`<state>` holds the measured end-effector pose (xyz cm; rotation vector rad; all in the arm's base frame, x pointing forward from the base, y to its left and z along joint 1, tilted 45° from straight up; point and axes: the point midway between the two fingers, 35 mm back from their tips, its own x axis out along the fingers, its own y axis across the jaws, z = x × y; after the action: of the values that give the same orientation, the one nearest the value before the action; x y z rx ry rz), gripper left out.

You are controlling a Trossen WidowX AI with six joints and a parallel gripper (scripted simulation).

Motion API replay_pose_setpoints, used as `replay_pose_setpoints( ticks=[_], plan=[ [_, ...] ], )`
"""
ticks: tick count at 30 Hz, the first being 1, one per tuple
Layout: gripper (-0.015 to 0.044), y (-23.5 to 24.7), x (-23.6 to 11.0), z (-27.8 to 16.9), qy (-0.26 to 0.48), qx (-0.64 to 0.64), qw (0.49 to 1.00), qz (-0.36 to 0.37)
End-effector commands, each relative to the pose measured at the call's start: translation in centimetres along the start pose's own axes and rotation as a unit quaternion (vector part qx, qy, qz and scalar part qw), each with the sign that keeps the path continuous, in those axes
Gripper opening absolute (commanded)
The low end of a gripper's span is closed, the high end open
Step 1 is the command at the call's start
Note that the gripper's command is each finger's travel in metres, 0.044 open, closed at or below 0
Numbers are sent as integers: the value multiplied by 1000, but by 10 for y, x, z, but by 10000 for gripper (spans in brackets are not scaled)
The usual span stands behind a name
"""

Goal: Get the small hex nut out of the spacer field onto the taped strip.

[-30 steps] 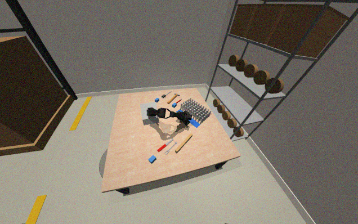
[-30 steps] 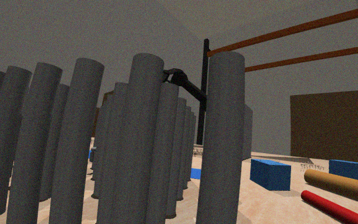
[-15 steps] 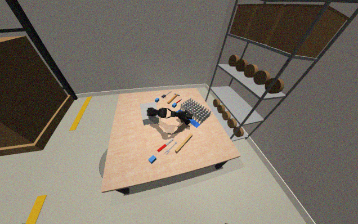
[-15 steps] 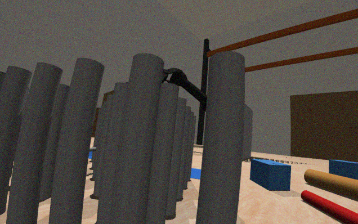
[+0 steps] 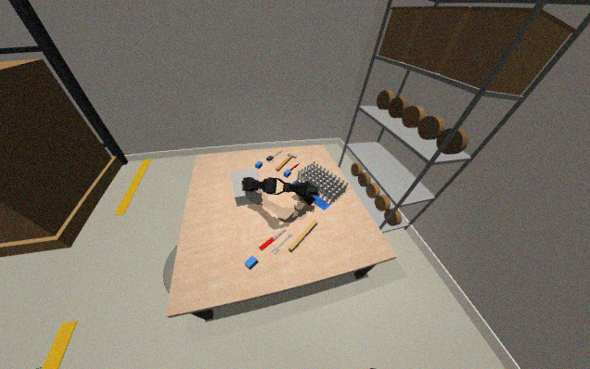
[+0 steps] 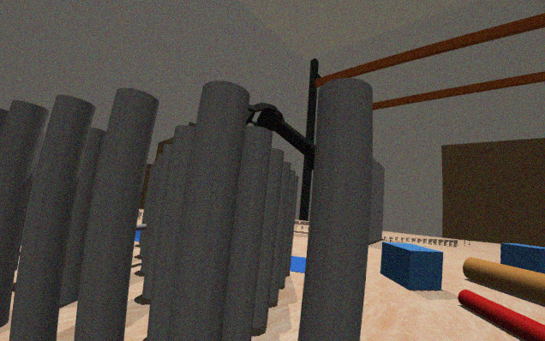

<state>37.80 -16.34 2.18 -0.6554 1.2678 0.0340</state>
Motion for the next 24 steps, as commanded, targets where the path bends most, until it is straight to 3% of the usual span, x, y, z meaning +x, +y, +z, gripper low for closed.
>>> replay_pose_setpoints(
  ticks=[1, 24],
  plan=[
    [0, 0, 3, 6, -2, 0, 1000, -1],
    [0, 1, 10, 19, -3, 0, 1000, -2]
  ],
)
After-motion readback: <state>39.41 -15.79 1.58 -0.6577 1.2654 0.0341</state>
